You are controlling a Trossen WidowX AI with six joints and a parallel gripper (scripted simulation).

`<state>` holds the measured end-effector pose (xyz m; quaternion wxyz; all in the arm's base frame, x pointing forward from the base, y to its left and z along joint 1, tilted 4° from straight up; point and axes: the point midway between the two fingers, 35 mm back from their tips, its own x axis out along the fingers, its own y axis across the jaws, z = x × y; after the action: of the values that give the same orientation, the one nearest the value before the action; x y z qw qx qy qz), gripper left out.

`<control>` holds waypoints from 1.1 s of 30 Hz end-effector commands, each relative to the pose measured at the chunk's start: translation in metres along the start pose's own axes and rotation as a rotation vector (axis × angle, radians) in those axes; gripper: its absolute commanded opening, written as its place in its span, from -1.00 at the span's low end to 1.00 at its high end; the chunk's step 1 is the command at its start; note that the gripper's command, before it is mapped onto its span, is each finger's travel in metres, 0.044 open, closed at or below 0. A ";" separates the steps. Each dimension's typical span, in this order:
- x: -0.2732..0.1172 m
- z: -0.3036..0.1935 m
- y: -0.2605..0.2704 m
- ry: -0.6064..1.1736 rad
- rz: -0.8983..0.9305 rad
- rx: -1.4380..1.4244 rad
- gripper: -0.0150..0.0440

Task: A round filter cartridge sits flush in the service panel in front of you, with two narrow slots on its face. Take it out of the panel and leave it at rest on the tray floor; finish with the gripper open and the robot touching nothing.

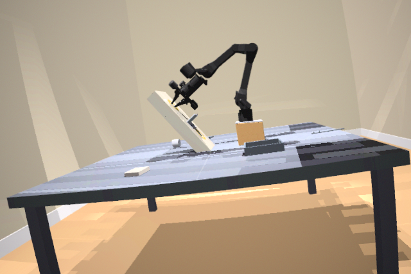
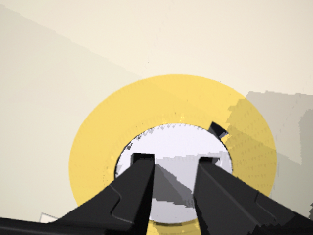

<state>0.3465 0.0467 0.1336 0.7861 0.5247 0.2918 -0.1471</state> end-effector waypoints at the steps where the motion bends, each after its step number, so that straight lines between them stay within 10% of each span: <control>1: 0.002 0.000 0.001 0.002 0.005 -0.147 -0.49; 33: 0.003 0.000 0.001 0.000 0.005 -1.109 -0.49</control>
<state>0.3470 0.0466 0.1340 0.9442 0.0482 0.3250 0.0237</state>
